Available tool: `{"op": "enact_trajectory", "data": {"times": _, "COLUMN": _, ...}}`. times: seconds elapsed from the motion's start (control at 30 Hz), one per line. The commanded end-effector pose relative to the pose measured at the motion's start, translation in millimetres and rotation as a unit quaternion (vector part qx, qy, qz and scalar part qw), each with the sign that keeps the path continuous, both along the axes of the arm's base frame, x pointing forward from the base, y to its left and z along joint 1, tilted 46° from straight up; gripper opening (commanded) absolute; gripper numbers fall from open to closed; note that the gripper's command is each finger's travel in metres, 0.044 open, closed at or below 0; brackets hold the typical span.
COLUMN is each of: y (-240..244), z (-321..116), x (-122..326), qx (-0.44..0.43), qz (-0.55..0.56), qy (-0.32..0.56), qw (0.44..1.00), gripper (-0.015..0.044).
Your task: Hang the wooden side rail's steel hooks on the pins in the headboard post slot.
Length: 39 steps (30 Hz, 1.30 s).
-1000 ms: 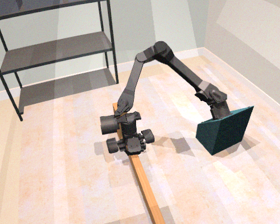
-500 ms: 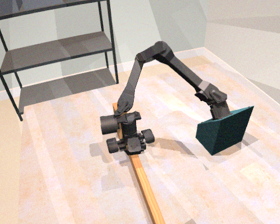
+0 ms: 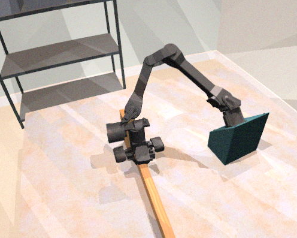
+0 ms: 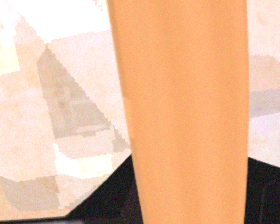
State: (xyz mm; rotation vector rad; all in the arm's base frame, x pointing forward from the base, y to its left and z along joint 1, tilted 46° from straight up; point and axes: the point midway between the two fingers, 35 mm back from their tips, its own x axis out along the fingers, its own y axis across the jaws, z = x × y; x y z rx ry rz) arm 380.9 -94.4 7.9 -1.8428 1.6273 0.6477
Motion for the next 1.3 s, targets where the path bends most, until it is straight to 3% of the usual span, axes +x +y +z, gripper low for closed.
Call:
{"op": "enact_trajectory", "data": {"times": 0.0, "y": 4.7, "z": 2.7, "x": 1.5, "qx": 0.0, "qz": 0.006, "qy": 0.0, "qw": 1.0, "gripper": 0.0}}
{"op": "enact_trajectory", "data": {"times": 1.27, "y": 9.2, "z": 7.1, "x": 0.6, "qx": 0.0, "qz": 0.006, "qy": 0.0, "qw": 1.0, "gripper": 0.0}}
